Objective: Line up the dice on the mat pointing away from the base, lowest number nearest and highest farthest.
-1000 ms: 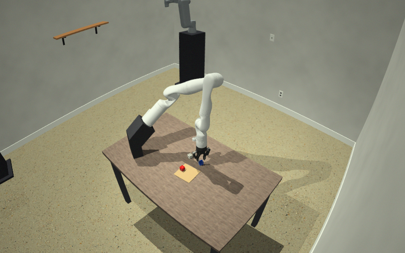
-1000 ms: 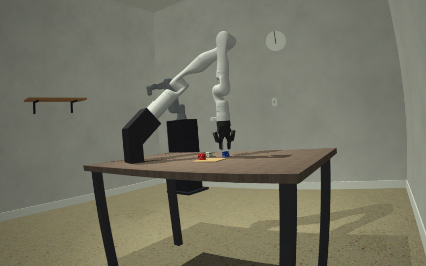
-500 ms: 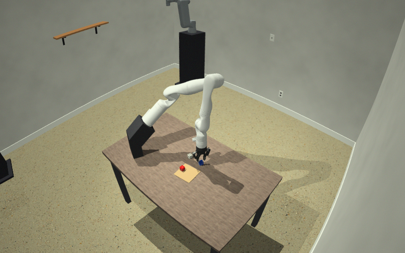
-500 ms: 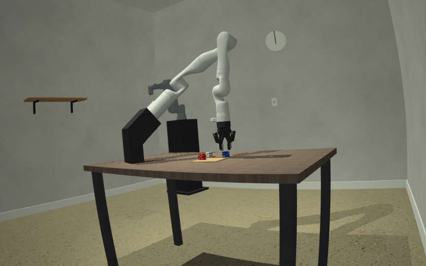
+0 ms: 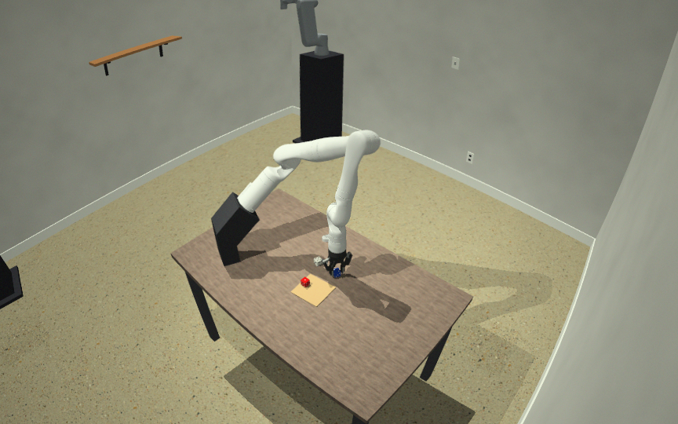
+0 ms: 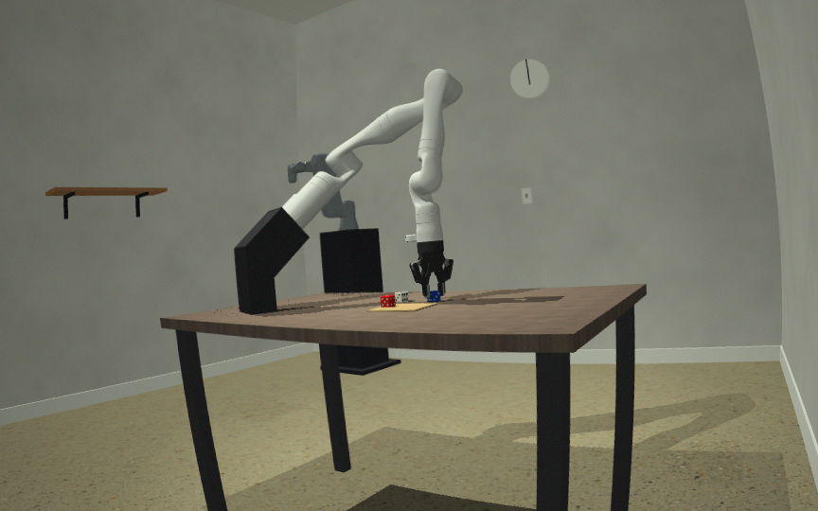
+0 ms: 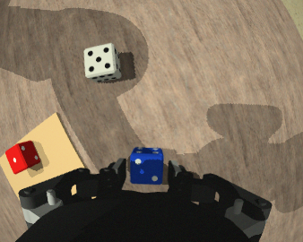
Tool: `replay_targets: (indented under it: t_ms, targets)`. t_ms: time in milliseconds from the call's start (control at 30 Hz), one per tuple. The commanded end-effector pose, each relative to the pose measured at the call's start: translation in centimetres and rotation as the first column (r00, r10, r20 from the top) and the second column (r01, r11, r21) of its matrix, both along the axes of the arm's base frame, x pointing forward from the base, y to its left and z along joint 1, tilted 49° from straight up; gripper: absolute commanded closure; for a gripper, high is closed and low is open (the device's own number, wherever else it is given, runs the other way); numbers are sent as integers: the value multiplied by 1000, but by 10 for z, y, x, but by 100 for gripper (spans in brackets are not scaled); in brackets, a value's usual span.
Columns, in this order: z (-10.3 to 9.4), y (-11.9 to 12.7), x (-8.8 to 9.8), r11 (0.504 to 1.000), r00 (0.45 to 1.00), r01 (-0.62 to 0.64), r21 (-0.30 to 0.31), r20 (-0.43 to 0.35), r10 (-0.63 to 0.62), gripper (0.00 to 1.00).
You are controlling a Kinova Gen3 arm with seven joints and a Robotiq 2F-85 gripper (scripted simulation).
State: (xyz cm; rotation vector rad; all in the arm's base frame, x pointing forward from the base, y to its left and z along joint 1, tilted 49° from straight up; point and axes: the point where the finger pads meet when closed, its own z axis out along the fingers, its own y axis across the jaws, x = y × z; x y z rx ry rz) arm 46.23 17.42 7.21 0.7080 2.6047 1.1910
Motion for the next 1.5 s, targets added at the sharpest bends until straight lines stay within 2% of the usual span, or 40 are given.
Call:
replay_targets:
  t_ms: [0,1333,1367,1467]
  targets:
    - [-3,8,2,1000,1000,-9,3,4,9,54]
    - [-5,9,2,1000,1000,-10,1,2,10,54]
    - [-5,9,2,1000,1000,-10,1,2,10,74]
    - [-5,9,2,1000,1000,-10,1,2,10,74]
